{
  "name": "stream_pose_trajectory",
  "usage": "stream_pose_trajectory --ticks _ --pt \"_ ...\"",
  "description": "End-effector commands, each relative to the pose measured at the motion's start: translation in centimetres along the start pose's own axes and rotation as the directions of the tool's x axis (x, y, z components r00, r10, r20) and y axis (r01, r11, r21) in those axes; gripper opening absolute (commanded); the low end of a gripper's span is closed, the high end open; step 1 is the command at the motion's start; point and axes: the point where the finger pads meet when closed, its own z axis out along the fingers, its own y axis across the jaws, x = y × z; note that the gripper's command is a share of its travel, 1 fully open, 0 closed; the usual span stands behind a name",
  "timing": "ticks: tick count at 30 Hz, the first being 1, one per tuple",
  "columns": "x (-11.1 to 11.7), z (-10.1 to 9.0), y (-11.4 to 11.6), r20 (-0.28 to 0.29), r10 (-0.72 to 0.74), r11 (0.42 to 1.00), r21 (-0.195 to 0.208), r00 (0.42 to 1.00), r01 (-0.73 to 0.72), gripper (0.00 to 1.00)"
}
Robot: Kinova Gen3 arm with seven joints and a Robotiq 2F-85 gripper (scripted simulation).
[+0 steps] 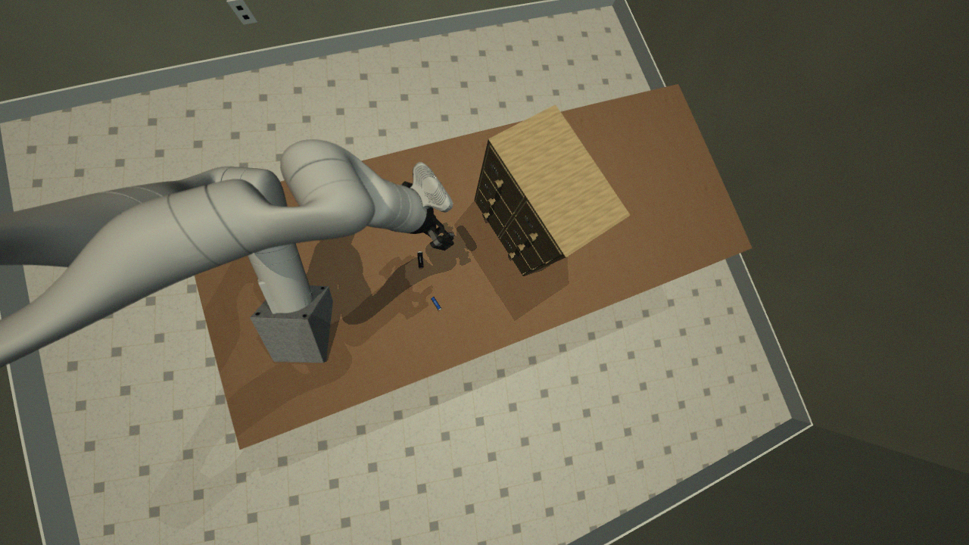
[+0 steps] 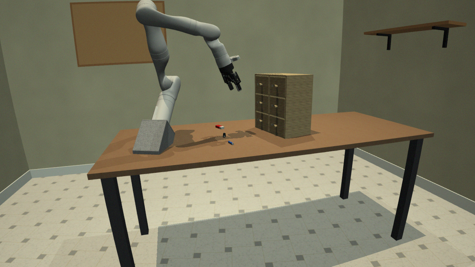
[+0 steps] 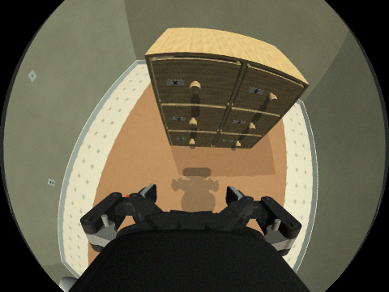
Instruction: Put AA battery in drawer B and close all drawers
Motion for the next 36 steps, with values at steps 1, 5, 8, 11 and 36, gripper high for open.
stream_pose_trajectory --ticks 1,5,8,11,36 --pt "-0.6 0.4 -0.1 -0.062 0.012 1.0 0.009 0.998 -0.011 1.0" --pt "-0.4 0.9 -0.1 -0.109 0.012 1.0 0.009 0.994 -0.011 1.0" --pt "-0.2 1.6 -0.1 -0.179 0.013 1.0 0.009 0.984 -0.011 1.0" --pt "-0.1 2.3 -0.1 -0.245 0.013 1.0 0.009 0.969 -0.011 1.0" --pt "0.9 5.9 -0.1 -0.568 0.014 1.0 0.009 0.823 -0.011 1.0"
